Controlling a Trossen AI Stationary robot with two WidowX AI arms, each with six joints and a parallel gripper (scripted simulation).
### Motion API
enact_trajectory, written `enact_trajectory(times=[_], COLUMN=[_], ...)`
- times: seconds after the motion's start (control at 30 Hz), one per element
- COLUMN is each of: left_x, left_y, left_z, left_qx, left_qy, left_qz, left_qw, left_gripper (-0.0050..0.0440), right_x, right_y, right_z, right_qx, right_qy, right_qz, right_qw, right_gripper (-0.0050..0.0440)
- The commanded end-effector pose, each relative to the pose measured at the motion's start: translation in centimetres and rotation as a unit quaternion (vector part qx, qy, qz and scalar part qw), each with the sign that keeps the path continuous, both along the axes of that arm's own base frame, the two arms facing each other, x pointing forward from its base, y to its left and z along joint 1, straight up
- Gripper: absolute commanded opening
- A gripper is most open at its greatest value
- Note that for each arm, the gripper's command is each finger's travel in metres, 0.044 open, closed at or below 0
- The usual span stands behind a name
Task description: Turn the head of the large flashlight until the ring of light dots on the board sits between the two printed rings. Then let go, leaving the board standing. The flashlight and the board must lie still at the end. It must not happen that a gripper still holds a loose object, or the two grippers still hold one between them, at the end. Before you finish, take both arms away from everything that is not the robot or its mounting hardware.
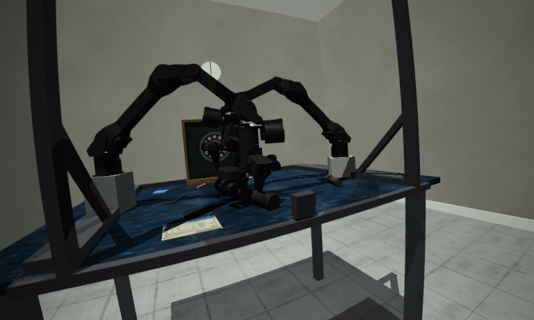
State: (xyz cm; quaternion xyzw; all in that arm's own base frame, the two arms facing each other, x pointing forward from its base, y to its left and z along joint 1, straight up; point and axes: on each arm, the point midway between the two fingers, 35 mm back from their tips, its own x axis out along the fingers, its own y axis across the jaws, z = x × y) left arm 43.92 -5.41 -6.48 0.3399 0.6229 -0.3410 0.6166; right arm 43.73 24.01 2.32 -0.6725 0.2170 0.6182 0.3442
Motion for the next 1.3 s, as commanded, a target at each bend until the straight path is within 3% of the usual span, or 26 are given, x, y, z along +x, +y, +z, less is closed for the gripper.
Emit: enact_trajectory(times=[0.0, 0.23, 0.33, 0.53, 0.8, 0.87, 1.27], left_x=[0.7, 0.7, 0.7, 0.7, 0.7, 0.7, 0.7], left_y=[-0.2, -0.2, -0.2, -0.2, -0.2, -0.2, -0.2], left_z=[1.5, 1.5, 1.5, 1.5, 1.5, 1.5, 1.5], left_qx=[-0.004, -0.004, -0.004, -0.004, -0.004, -0.004, -0.004], left_qy=[-0.017, -0.017, -0.017, -0.017, -0.017, -0.017, -0.017], left_qz=[0.004, 0.004, 0.004, 0.004, 0.004, 0.004, 0.004], left_qw=[1.000, 1.000, 1.000, 1.000, 1.000, 1.000, 1.000], left_gripper=[0.0130, 0.0130, 0.0130, 0.0130, 0.0130, 0.0130, 0.0130], right_x=[0.8, 1.8, 1.9, 2.0, 1.4, 1.4, -1.3], right_y=[-1.0, -3.7, -4.0, -6.5, -9.7, -9.7, -14.9], right_z=[3.5, 7.7, 8.4, 11.8, 16.4, 16.4, 22.5], right_qx=[0.026, 0.084, 0.093, 0.148, 0.233, 0.233, 0.374], right_qy=[-0.038, -0.089, -0.097, -0.135, -0.180, -0.180, -0.228], right_qz=[-0.045, -0.170, -0.186, -0.279, -0.391, -0.391, -0.524], right_qw=[0.998, 0.978, 0.973, 0.939, 0.872, 0.872, 0.731], right_gripper=[0.0337, 0.0337, 0.0337, 0.0337, 0.0337, 0.0337, 0.0337])
